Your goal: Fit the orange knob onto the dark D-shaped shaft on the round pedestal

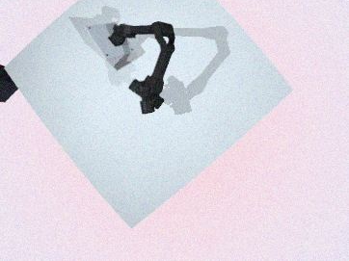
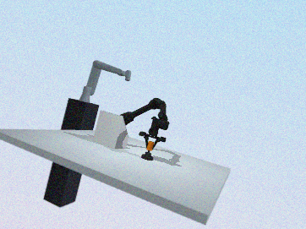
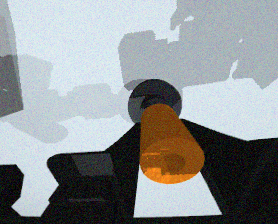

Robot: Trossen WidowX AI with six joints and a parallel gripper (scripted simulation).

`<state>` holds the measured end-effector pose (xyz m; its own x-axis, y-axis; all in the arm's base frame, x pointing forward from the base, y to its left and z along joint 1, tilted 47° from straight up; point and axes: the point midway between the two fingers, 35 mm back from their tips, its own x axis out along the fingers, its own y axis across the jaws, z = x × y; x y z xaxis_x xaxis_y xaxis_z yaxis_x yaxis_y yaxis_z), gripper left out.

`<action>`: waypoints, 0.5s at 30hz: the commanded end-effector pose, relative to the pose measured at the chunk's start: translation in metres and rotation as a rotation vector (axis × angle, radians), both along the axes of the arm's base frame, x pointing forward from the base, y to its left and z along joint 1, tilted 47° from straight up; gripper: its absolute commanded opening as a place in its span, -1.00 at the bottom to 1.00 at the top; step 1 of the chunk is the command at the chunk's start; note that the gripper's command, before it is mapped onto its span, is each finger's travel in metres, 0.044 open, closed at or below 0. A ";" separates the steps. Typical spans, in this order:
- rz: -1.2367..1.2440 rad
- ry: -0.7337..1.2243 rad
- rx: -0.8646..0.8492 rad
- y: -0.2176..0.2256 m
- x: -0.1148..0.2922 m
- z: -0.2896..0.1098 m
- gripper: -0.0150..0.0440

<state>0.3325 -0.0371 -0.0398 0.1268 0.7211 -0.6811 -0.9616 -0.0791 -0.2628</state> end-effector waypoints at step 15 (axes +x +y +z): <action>0.000 -0.006 -0.003 0.001 0.000 -0.003 -0.49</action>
<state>0.3317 -0.0366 -0.0425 0.1285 0.7202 -0.6817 -0.9606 -0.0803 -0.2659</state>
